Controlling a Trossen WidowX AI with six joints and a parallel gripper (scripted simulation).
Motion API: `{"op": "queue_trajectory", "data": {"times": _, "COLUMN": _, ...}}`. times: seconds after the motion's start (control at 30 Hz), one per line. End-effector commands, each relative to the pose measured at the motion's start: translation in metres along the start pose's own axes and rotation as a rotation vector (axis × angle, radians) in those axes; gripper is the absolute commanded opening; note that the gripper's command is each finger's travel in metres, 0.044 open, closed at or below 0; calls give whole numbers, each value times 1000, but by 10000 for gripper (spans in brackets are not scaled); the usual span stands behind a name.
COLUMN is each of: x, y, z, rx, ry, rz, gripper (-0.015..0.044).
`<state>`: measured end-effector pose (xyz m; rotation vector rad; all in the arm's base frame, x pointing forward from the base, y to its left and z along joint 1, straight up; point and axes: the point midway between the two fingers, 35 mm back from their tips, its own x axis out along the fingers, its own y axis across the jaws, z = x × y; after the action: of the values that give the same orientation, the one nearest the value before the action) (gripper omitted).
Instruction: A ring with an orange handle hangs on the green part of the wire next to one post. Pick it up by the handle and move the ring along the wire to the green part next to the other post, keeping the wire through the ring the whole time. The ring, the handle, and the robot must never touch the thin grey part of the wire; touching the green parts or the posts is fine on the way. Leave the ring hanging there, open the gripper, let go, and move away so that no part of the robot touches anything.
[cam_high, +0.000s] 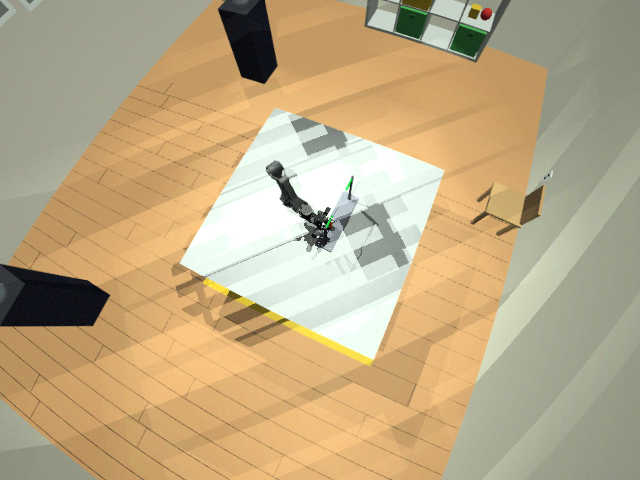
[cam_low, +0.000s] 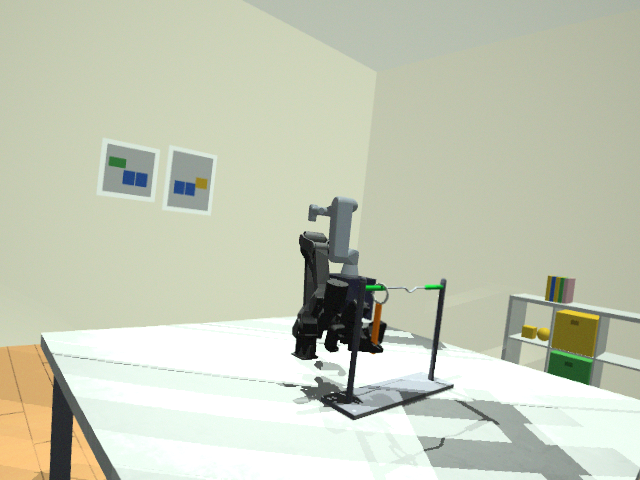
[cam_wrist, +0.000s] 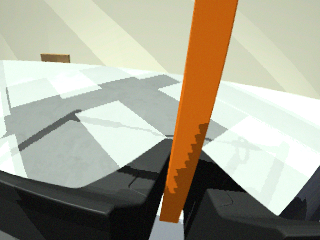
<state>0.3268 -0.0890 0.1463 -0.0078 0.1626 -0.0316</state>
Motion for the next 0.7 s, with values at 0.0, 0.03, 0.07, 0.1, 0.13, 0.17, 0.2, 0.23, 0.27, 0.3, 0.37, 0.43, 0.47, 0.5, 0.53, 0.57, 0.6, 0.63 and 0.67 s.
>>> {"op": "queue_trajectory", "data": {"times": 0.0, "x": -1, "y": 1, "z": 10, "rx": 1, "ry": -8, "rz": -1, "gripper": -150}}
{"op": "queue_trajectory", "data": {"times": 0.03, "x": -2, "y": 1, "z": 11, "rx": 1, "ry": -9, "rz": -1, "gripper": -150}}
{"op": "queue_trajectory", "data": {"times": 0.07, "x": -2, "y": 1, "z": 12, "rx": 2, "ry": -9, "rz": -1, "gripper": -150}}
{"op": "queue_trajectory", "data": {"times": 0.1, "x": -2, "y": 1, "z": 13, "rx": 2, "ry": -9, "rz": -1, "gripper": -150}}
{"op": "queue_trajectory", "data": {"times": 0.13, "x": -2, "y": 1, "z": 13, "rx": 2, "ry": -9, "rz": -1, "gripper": -150}}
{"op": "queue_trajectory", "data": {"times": 0.17, "x": -2, "y": 1, "z": 13, "rx": 2, "ry": -9, "rz": -1, "gripper": -150}}
{"op": "queue_trajectory", "data": {"times": 0.2, "x": -2, "y": 1, "z": 13, "rx": 2, "ry": -9, "rz": -1, "gripper": -150}}
{"op": "queue_trajectory", "data": {"times": 0.23, "x": -2, "y": 1, "z": 13, "rx": 2, "ry": -9, "rz": -1, "gripper": -150}}
{"op": "queue_trajectory", "data": {"times": 0.27, "x": -2, "y": 1, "z": 13, "rx": 2, "ry": -9, "rz": -1, "gripper": -150}}
{"op": "queue_trajectory", "data": {"times": 0.3, "x": -2, "y": 1, "z": 13, "rx": 2, "ry": -9, "rz": -1, "gripper": -150}}
{"op": "queue_trajectory", "data": {"times": 0.37, "x": -2, "y": 1, "z": 13, "rx": 2, "ry": -9, "rz": -1, "gripper": -150}}
{"op": "queue_trajectory", "data": {"times": 0.43, "x": -2, "y": 1, "z": 13, "rx": 2, "ry": -9, "rz": -1, "gripper": -150}}
{"op": "queue_trajectory", "data": {"times": 0.47, "x": -2, "y": 1, "z": 13, "rx": 2, "ry": -9, "rz": -1, "gripper": -150}}
{"op": "queue_trajectory", "data": {"times": 0.5, "x": -2, "y": 1, "z": 13, "rx": 2, "ry": -9, "rz": -1, "gripper": -150}}
{"op": "queue_trajectory", "data": {"times": 0.53, "x": -2, "y": 1, "z": 13, "rx": 2, "ry": -9, "rz": -1, "gripper": -150}}
{"op": "queue_trajectory", "data": {"times": 0.57, "x": -2, "y": 1, "z": 13, "rx": 2, "ry": -9, "rz": -1, "gripper": -150}}
{"op": "queue_trajectory", "data": {"times": 0.6, "x": -2, "y": 1, "z": 13, "rx": 2, "ry": -9, "rz": -1, "gripper": -150}}
{"op": "queue_trajectory", "data": {"times": 0.63, "x": -2, "y": 1, "z": 13, "rx": 2, "ry": -9, "rz": -1, "gripper": -150}}
{"op": "queue_trajectory", "data": {"times": 0.67, "x": -2, "y": 1, "z": 13, "rx": 2, "ry": -9, "rz": -1, "gripper": -150}}
